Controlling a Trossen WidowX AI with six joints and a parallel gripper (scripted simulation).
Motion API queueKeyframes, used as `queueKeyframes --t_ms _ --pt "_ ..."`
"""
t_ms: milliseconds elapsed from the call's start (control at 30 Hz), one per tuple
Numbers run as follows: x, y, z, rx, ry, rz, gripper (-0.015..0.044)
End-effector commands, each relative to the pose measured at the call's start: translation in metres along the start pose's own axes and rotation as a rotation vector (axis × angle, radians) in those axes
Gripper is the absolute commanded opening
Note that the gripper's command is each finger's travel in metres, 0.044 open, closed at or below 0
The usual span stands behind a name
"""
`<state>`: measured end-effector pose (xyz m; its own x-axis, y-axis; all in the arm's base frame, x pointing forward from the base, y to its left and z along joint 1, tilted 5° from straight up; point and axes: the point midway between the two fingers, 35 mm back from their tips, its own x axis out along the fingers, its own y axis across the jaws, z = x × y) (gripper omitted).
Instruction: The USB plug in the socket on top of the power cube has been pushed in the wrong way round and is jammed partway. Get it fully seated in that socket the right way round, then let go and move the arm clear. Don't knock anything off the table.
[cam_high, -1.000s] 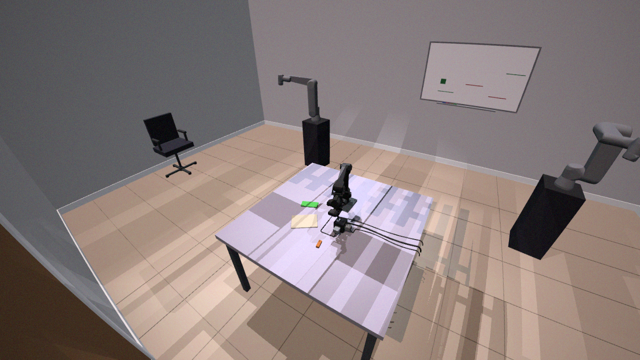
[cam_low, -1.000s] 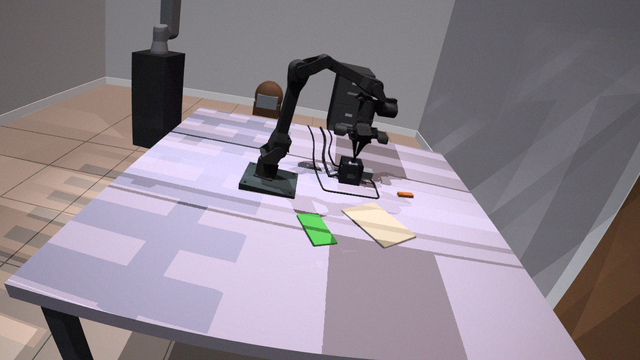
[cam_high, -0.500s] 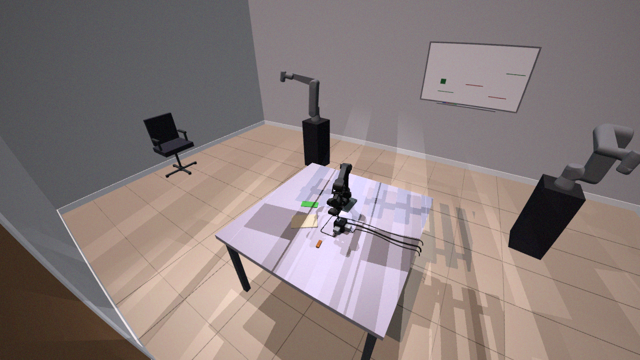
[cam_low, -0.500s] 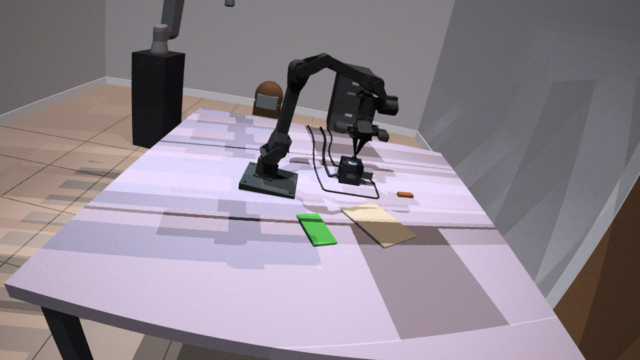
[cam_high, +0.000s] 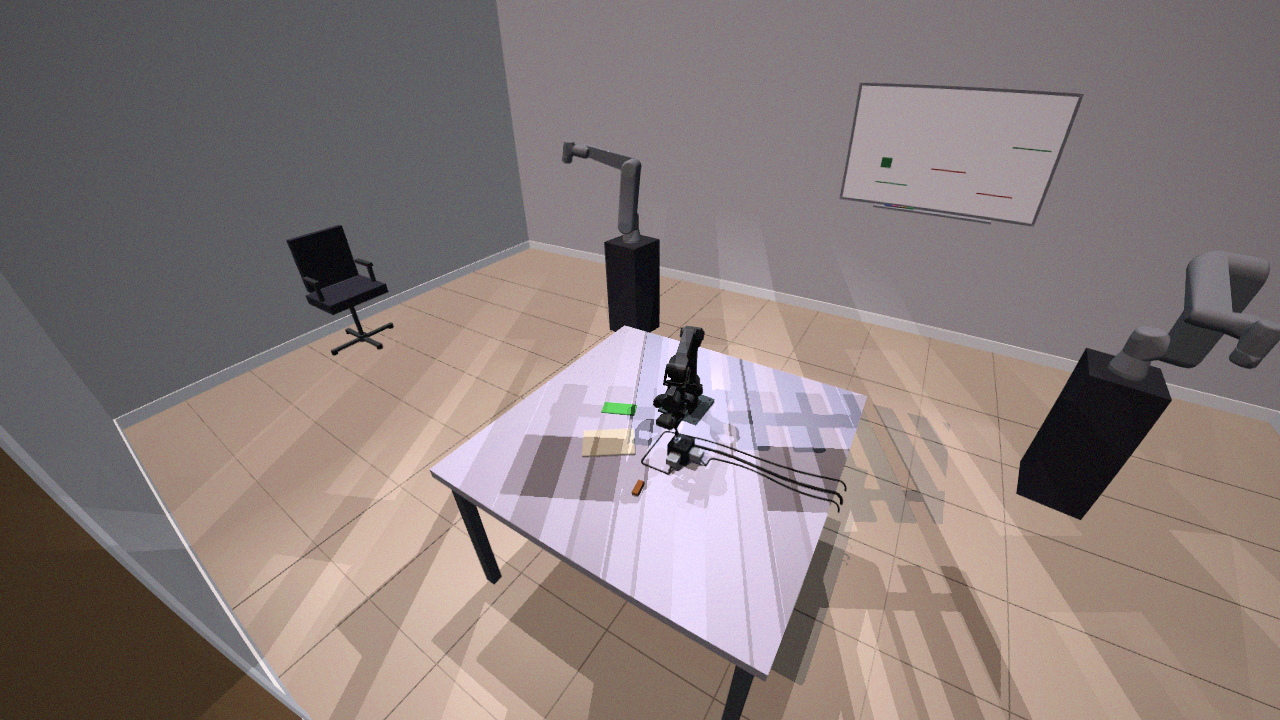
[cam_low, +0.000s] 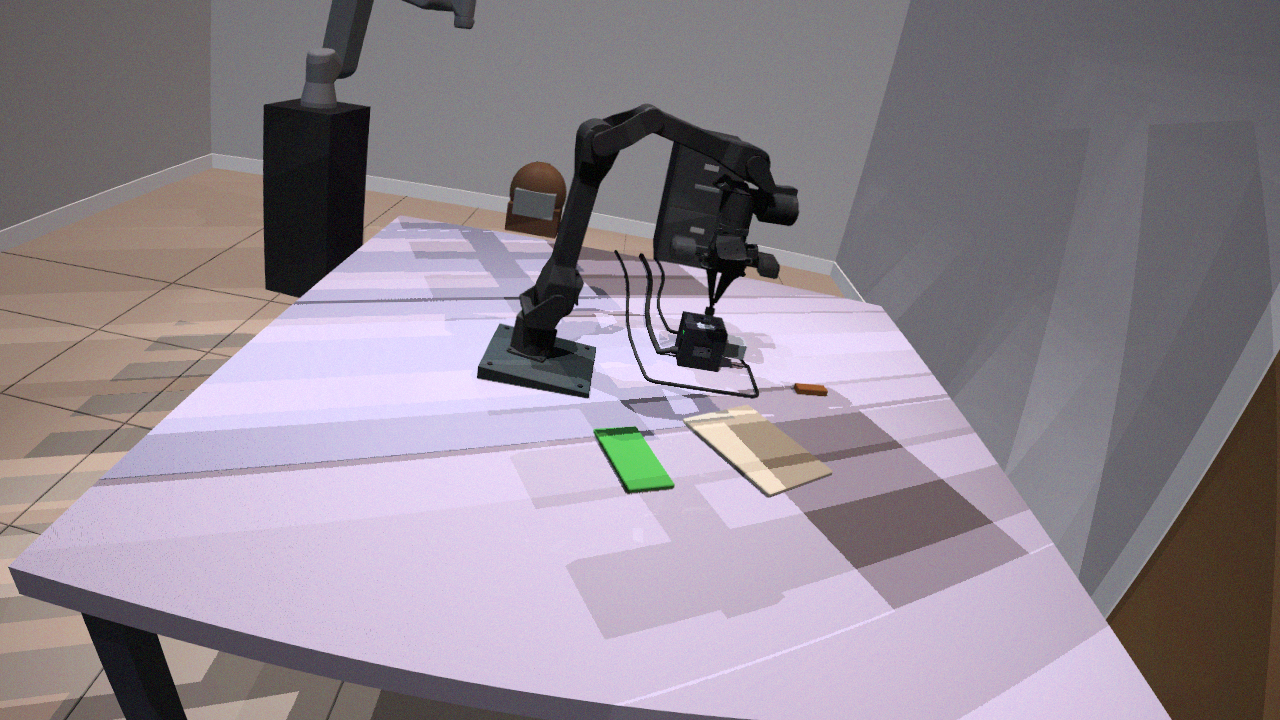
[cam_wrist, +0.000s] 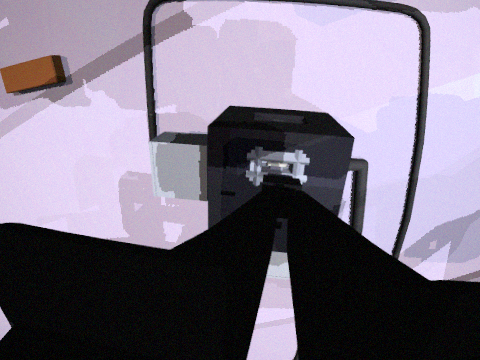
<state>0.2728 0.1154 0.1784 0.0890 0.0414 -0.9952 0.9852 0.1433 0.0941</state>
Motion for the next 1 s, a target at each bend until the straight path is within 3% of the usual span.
queueKeyframes --t_ms 0,400,967 --pt "-0.0046 0.0008 -0.0002 -0.001 0.001 0.005 0.0" --pt "-0.0081 0.0004 0.0 -0.017 0.001 0.003 0.0" --pt "-0.0067 0.0001 0.0 -0.432 0.0 0.001 0.0"
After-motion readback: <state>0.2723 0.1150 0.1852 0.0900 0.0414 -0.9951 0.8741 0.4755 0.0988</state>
